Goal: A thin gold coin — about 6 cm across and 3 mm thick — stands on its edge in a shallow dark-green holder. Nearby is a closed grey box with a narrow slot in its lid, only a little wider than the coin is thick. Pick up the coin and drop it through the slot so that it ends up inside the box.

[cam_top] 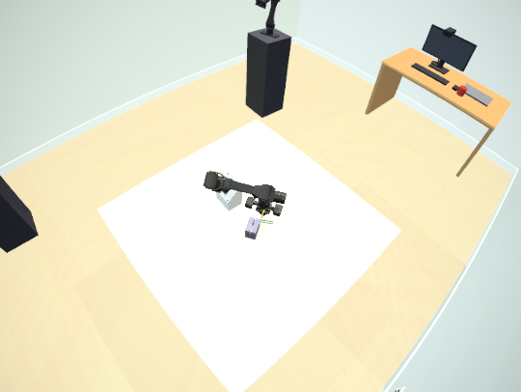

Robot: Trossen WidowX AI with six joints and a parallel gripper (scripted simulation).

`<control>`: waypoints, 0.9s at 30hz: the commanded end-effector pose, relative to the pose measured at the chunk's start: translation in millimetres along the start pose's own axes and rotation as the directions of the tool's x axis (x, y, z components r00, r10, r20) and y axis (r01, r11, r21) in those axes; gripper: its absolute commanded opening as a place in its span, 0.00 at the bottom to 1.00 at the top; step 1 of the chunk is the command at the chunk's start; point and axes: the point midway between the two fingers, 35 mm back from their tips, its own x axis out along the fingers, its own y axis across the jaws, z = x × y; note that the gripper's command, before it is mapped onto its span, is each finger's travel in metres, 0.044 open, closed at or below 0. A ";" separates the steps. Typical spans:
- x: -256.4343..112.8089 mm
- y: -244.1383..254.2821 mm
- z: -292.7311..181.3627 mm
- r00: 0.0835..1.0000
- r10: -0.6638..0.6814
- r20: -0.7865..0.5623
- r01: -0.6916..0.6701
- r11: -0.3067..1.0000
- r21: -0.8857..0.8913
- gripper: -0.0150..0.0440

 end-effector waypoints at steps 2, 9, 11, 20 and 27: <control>-0.6 7.0 -10.9 1.000 0.001 -0.004 -0.001 1.000 -0.007 0.25; -0.4 17.0 -26.6 1.000 0.002 -0.005 -0.002 1.000 -0.006 0.25; -0.3 20.0 -30.9 1.000 0.002 -0.006 -0.002 1.000 -0.006 0.25; 0.6 34.5 -49.6 1.000 0.006 -0.010 -0.006 1.000 -0.005 0.25; 1.1 36.1 -52.4 1.000 0.006 -0.008 -0.006 1.000 0.001 0.25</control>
